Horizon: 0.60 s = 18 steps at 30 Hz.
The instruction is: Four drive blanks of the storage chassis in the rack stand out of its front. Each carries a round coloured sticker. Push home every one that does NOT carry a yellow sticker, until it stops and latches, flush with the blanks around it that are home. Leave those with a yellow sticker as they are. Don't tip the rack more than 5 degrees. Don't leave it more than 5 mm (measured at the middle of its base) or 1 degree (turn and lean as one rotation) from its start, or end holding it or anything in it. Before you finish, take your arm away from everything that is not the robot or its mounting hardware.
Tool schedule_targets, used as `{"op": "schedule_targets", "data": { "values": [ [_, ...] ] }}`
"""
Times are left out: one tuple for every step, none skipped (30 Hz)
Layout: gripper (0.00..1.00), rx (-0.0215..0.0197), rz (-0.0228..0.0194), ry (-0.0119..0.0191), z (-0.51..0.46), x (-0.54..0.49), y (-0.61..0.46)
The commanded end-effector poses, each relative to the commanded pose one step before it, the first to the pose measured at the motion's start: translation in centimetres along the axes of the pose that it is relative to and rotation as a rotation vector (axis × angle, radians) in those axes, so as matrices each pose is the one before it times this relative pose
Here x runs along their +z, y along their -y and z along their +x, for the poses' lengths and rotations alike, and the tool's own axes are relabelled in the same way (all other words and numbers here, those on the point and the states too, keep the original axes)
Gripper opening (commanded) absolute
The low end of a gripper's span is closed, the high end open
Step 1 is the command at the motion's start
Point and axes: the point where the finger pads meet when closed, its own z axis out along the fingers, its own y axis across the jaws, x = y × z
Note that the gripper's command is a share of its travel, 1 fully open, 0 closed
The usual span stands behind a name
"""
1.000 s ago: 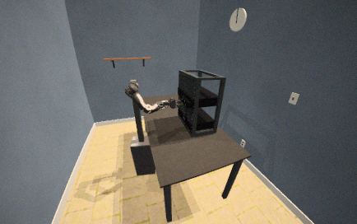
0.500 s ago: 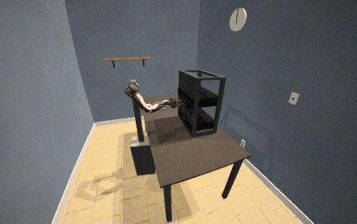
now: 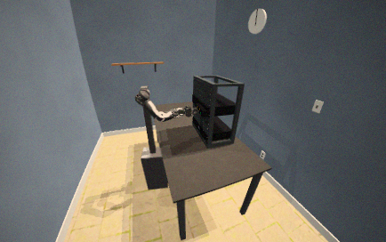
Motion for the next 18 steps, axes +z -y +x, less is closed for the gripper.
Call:
{"op": "schedule_targets", "data": {
  "values": [
    [0.00, 0.00055, -0.02531, -0.01075, 0.2305, 0.395, -1.023],
    [0.00, 0.00001, 0.00001, -0.00002, 0.0061, 0.064, -0.024],
    [0.00, 0.00070, -0.00353, -0.00159, 0.0586, -0.005, -0.139],
    [0.00, 0.00002, -0.00012, -0.00006, 0.0020, -0.001, -0.005],
    [0.00, 0.00000, 0.00000, 0.00000, 0.0000, 0.000, 0.000],
    [0.00, 0.00000, 0.00000, 0.00000, 0.0000, 0.000, 0.000],
    [0.00, 0.00000, 0.00000, 0.00000, 0.0000, 0.000, 0.000],
    [0.00, 0.00000, 0.00000, 0.00000, 0.0000, 0.000, 0.000],
    [0.00, 0.00000, 0.00000, 0.00000, 0.0000, 0.000, 0.000],
    [0.00, 0.00000, 0.00000, 0.00000, 0.0000, 0.000, 0.000],
    [0.00, 0.00000, 0.00000, 0.00000, 0.0000, 0.000, 0.000],
    [0.00, 0.00000, 0.00000, 0.00000, 0.0000, 0.000, 0.000],
    [0.00, 0.00000, 0.00000, 0.00000, 0.0000, 0.000, 0.000],
    [0.00, 0.00000, 0.00000, 0.00000, 0.0000, 0.000, 0.000],
    [0.00, 0.00000, 0.00000, 0.00000, 0.0000, 0.000, 0.000],
    [0.00, 0.00000, 0.00000, 0.00000, 0.0000, 0.000, 0.000],
    [0.00, 0.00000, 0.00000, 0.00000, 0.0000, 0.000, 0.000],
    [0.00, 0.00000, 0.00000, 0.00000, 0.0000, 0.000, 0.000]
  ]
}}
